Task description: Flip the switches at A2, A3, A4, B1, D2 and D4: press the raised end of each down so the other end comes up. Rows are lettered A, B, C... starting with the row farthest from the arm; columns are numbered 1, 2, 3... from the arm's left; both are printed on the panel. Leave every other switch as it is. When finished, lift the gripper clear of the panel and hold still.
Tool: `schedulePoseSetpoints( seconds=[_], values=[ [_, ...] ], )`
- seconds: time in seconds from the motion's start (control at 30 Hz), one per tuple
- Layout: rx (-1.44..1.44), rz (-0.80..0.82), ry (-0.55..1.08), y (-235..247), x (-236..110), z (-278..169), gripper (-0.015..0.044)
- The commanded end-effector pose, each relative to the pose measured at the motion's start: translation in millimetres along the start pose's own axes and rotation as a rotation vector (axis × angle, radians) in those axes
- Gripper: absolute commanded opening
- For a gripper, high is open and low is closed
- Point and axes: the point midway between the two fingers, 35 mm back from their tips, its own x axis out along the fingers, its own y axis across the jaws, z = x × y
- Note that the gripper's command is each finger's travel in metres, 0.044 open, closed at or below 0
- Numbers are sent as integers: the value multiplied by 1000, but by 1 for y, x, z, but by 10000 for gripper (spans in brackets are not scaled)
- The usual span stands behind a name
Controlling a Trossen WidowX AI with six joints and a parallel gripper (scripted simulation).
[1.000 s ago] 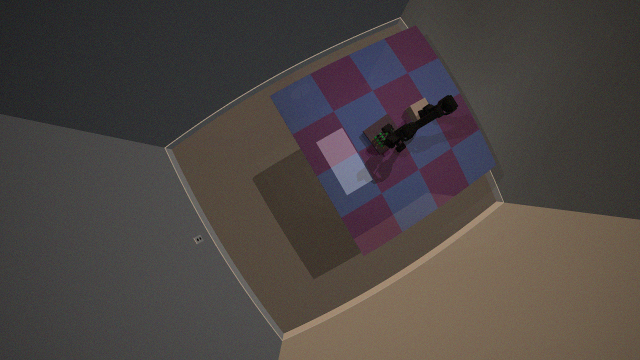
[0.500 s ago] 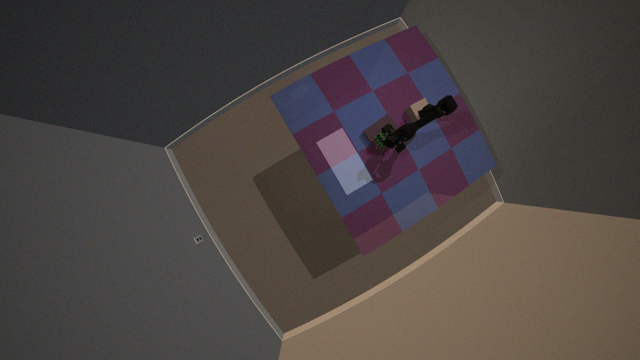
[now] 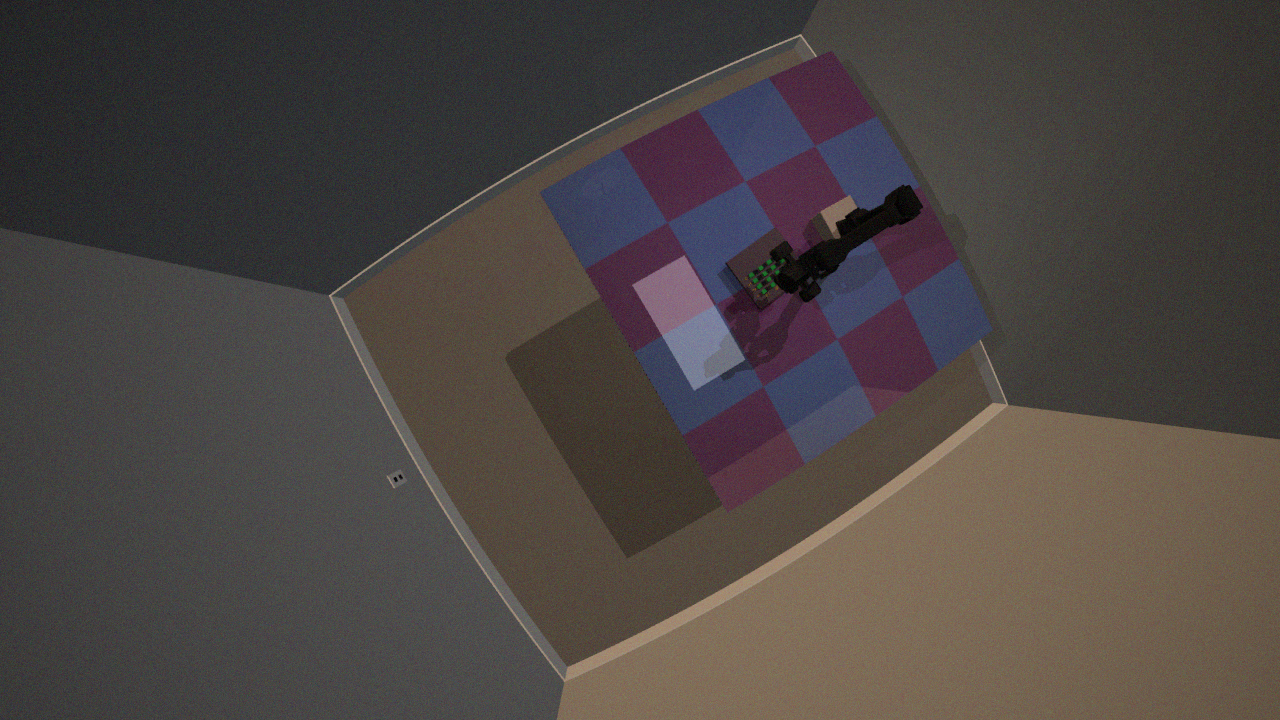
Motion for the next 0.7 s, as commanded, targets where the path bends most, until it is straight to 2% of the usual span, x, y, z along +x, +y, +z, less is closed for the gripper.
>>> schedulePoseSetpoints(
  seconds=[0.0, 0.13, 0.27, 0.37, 0.67],
  values=[
    [-1, -1, 16, -8, 0, -20, 0],
    [-1, -2, 19, -22, 1, -61, 0],
    [-1, -2, 21, -23, 4, -63, 0],
    [-1, -2, 43, -23, 34, -63, 0],
    [-1, -2, 45, -23, 47, -64, 0]
  ],
)
